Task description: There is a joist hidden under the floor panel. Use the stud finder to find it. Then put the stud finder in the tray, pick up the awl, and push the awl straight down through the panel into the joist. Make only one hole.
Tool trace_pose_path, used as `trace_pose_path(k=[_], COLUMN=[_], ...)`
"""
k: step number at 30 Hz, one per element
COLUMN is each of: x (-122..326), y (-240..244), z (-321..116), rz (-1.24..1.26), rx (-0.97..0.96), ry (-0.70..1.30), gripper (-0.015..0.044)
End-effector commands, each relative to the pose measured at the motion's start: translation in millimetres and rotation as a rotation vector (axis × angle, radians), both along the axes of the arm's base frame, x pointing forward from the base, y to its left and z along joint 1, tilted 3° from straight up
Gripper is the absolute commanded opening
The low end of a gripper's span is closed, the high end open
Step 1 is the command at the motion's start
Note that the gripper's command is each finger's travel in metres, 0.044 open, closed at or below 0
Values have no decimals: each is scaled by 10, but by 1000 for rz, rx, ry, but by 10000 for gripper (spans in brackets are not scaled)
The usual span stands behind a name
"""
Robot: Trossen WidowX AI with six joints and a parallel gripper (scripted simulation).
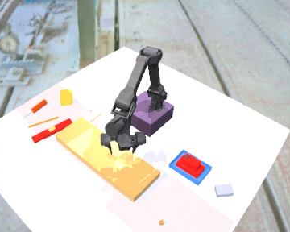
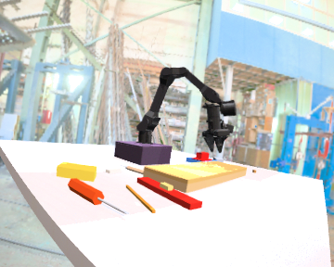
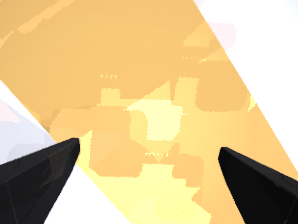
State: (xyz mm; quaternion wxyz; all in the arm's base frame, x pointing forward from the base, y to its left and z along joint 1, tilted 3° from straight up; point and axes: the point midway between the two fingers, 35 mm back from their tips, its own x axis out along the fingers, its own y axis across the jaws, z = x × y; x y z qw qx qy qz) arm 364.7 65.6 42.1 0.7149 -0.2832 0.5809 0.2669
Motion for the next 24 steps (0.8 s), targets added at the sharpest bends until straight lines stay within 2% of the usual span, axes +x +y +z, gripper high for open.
trace_pose_path(k=[1, 7, 13, 17, 20, 24], x=[26, -189, -587, -1004, -1257, -1275], y=[-717, -1752, -2521, -3039, -3275, -3291], z=[-75, -160, -228, -275, -299, -300], rz=[-148, -388, -607, -712, -766, -769], rx=[-38, -67, -72, -74, -70, -70], ry=[40, 106, 165, 221, 251, 253], gripper=[440, 440, 440, 440, 440, 440])
